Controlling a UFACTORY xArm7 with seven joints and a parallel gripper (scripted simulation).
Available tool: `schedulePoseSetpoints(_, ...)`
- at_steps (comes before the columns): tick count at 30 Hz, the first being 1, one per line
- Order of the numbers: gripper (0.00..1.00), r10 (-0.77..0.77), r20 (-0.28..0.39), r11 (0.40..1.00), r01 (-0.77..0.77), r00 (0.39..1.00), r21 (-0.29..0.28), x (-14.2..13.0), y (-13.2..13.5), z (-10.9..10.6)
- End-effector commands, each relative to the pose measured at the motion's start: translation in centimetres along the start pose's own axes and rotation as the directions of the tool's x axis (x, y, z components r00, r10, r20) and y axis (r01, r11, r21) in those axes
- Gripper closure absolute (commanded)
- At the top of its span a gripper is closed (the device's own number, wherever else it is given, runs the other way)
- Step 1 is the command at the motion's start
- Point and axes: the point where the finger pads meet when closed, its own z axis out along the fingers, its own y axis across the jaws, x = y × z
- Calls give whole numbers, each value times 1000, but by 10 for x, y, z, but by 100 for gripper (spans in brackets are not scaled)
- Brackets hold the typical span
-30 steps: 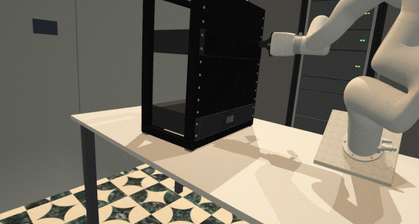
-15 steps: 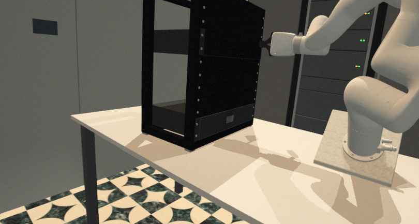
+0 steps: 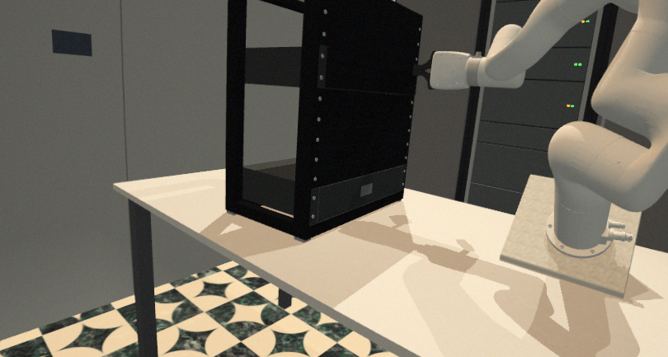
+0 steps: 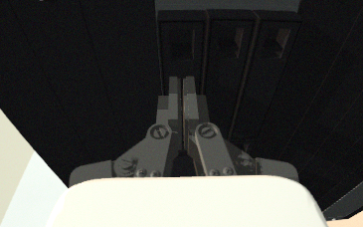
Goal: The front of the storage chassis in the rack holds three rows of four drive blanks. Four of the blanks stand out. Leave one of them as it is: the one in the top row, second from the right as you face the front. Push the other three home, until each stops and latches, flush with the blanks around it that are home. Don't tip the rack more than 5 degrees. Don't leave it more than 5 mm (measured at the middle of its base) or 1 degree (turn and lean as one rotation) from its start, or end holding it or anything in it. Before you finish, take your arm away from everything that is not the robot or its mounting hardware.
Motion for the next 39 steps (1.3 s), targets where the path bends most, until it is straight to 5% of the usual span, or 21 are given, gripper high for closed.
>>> schedulePoseSetpoints(1,100,-4,7,1000,4,1000,2,-4,-1,3)
schedulePoseSetpoints(33,100,-4,7,1000,3,1000,2,-4,-1,6)
schedulePoseSetpoints(39,100,-4,7,1000,4,1000,2,-4,-1,-8)
